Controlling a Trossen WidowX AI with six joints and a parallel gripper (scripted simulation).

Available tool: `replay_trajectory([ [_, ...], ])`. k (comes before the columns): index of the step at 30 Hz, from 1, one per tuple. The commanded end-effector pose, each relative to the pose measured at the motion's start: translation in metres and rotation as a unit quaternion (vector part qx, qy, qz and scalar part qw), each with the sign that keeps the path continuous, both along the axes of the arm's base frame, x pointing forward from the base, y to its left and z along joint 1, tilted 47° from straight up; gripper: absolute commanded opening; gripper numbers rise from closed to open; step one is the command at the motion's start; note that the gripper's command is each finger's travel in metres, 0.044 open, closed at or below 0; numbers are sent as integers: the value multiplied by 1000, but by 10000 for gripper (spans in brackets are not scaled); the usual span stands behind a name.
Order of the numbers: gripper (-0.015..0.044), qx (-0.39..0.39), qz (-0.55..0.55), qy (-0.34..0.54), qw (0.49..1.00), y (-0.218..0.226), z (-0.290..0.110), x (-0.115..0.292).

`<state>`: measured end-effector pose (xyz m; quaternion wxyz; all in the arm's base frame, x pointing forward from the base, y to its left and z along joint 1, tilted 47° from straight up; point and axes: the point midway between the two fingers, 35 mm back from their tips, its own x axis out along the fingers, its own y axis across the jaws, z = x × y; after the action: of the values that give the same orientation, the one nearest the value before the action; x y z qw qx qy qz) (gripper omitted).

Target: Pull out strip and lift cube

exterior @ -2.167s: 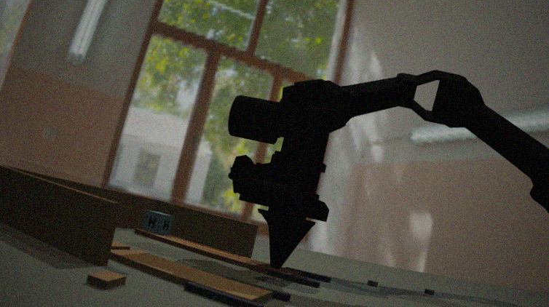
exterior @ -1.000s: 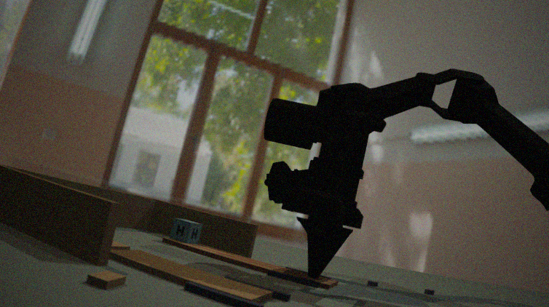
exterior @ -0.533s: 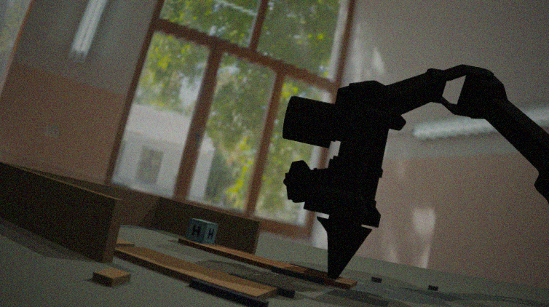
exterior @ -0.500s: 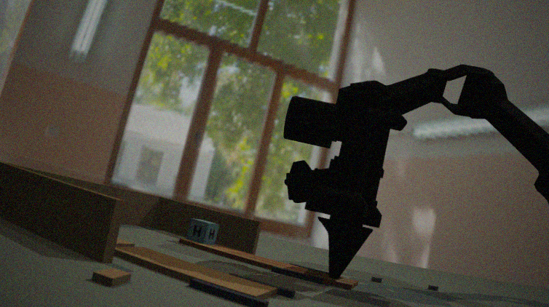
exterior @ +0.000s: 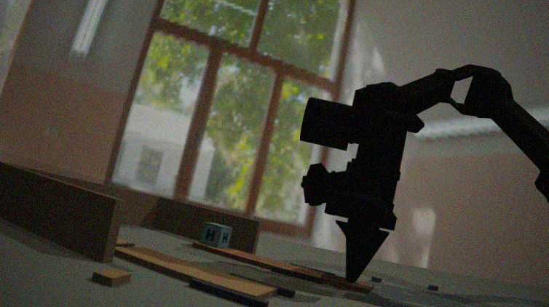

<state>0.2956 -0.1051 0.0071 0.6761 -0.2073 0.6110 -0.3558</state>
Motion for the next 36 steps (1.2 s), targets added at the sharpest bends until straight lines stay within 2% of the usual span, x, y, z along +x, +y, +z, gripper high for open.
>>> replay_trajectory([
  [1, 0, 0, -8, 12, 1000, -3, -6, -14],
  [36, 0, 0, -8, 13, 1000, 5, -13, -65],
])
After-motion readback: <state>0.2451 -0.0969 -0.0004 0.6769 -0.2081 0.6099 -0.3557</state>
